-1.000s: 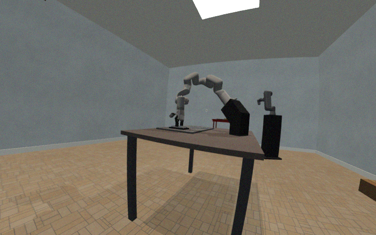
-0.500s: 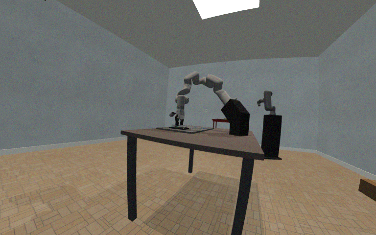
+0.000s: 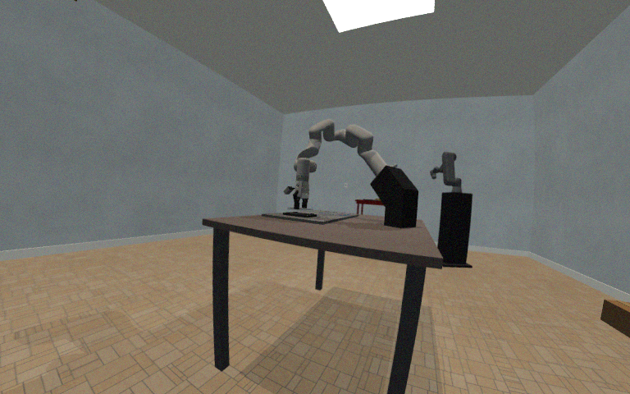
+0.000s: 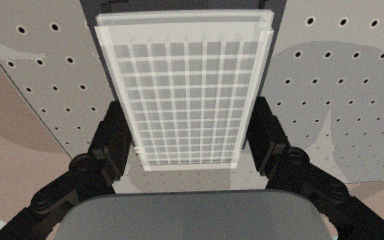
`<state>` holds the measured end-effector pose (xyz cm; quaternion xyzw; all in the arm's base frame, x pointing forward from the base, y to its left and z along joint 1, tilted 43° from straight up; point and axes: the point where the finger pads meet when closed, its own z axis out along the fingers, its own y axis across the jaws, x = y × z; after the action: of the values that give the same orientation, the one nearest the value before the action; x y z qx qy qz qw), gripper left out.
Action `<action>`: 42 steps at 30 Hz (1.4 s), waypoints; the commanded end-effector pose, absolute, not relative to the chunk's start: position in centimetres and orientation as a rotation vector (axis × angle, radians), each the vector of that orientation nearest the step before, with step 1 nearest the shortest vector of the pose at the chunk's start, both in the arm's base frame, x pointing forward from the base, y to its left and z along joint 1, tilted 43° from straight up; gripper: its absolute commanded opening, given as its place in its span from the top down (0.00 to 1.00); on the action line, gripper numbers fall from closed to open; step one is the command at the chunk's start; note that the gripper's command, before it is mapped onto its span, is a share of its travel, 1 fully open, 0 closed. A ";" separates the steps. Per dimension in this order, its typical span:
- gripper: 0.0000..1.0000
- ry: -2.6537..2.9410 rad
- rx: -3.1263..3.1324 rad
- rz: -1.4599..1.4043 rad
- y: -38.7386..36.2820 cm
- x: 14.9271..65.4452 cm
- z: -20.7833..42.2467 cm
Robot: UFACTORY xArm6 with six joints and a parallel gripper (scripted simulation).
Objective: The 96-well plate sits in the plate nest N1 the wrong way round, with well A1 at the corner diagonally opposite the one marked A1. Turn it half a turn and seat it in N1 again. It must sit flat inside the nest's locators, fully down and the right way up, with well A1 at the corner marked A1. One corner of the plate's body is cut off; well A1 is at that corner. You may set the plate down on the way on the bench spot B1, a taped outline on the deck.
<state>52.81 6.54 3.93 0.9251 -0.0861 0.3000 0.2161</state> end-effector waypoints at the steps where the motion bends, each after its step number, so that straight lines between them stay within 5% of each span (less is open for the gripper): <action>1: 1.00 -0.238 2.565 0.835 6.7 52.8 4.1; 42: 1.00 -0.238 2.565 0.835 9.2 49.9 8.1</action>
<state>50.33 8.70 7.40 0.9251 -0.0861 0.3001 0.2160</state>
